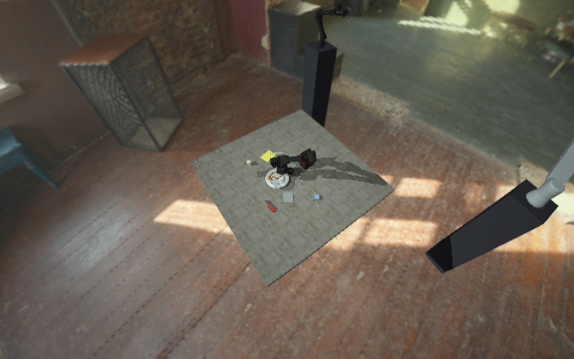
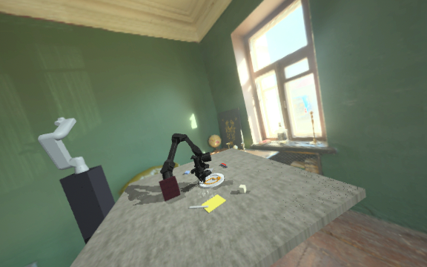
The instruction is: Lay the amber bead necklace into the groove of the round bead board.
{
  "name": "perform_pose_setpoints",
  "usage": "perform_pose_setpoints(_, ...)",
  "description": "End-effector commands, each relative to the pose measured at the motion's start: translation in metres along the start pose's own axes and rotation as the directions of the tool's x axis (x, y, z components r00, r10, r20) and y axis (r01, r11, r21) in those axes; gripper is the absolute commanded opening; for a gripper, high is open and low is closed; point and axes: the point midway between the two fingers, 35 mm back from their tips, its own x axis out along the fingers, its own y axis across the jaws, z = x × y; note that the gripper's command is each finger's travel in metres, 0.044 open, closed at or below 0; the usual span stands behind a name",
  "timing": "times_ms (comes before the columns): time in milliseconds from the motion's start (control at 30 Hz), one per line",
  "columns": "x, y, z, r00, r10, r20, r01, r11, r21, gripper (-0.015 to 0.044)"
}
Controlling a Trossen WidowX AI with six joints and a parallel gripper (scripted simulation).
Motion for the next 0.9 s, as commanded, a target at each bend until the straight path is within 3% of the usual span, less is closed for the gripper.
perform_pose_setpoints(0,-0.0002,-0.0005,0.0006,1.0,-0.002,0.002,0.002,1.0,-0.004,0.0236)
perform_pose_setpoints(267,-0.0016,-0.0008,0.0004,1.0,-0.003,0.002,0.003,1.0,-0.002,0.044)
perform_pose_setpoints(867,-0.0053,-0.0008,0.0003,1.0,-0.004,0.009,0.004,1.0,-0.009,0.044)
